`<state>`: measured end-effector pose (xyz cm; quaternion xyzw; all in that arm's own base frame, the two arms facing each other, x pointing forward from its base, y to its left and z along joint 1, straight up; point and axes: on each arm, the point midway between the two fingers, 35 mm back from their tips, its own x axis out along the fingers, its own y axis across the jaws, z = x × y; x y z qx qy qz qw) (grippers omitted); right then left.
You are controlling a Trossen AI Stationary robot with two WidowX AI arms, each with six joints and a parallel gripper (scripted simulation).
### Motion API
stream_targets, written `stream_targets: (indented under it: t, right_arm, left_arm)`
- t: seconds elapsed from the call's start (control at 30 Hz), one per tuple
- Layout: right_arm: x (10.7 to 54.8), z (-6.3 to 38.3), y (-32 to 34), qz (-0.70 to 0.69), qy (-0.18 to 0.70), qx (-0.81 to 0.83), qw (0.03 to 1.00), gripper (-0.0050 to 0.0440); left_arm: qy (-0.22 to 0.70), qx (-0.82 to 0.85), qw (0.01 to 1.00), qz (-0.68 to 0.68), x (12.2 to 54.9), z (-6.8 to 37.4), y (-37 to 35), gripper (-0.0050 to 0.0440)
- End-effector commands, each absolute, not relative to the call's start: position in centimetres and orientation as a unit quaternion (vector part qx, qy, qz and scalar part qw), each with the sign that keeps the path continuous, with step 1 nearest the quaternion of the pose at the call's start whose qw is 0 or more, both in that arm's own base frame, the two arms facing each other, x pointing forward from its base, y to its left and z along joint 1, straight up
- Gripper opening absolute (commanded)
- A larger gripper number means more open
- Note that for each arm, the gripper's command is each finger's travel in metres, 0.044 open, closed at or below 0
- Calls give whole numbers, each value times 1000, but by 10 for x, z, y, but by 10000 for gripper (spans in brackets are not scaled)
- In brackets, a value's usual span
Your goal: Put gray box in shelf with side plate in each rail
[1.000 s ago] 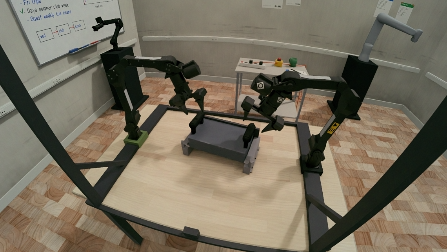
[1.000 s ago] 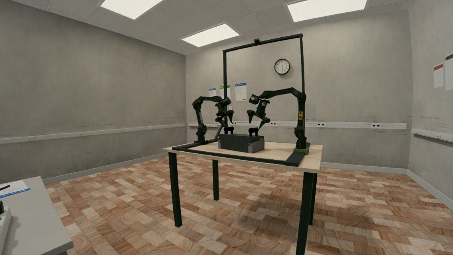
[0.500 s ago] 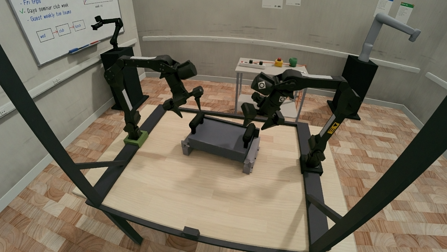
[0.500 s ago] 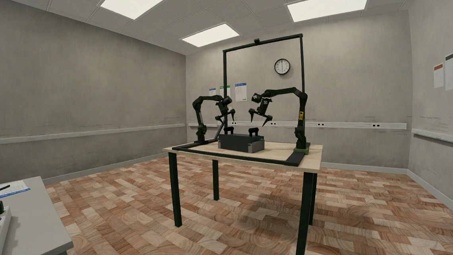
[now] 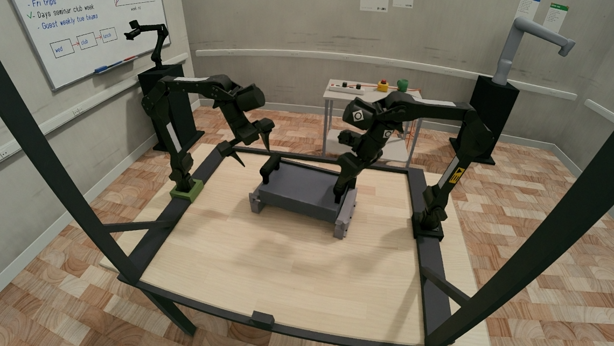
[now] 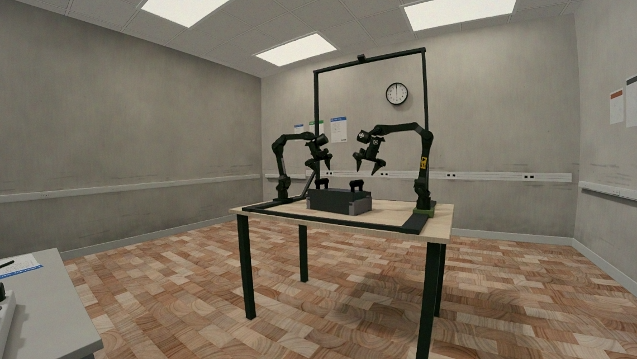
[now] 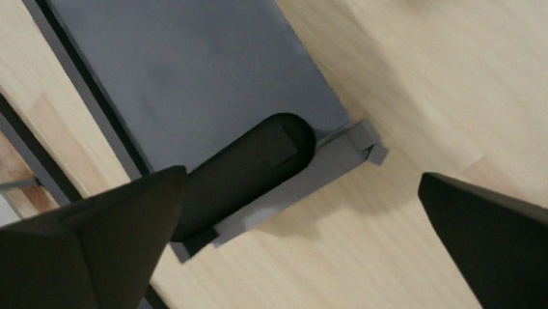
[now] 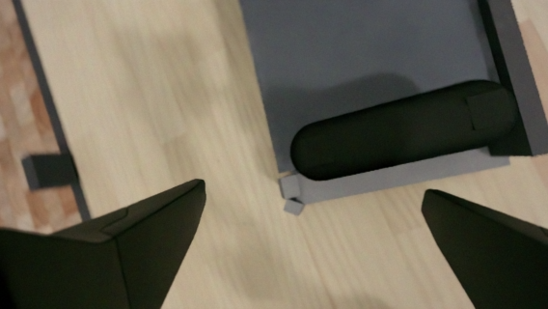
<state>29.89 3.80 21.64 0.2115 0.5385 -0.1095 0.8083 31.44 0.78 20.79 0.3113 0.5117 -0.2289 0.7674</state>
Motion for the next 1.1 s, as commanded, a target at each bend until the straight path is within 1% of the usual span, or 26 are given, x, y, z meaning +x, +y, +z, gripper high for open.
stream_targets:
  t: [0.0,0.23,0.43,0.73,1.07]
  right_arm:
    - [302,228,44,-55,545,147,824,440]
    - [303,234,56,39,559,17,828,440]
    - [304,236,61,85,560,-52,822,440]
    - [304,236,61,95,561,-66,820,440]
    - [304,236,61,95,560,-66,820,440]
  left_arm:
    - [511,267,796,-182,314,226,1,440]
    - [539,162,818,-118,310,229,-13,440]
    - [556,78,825,-65,307,231,-26,440]
    - [561,21,827,-29,305,235,-32,440]
    - [561,19,827,-29,304,234,-32,440]
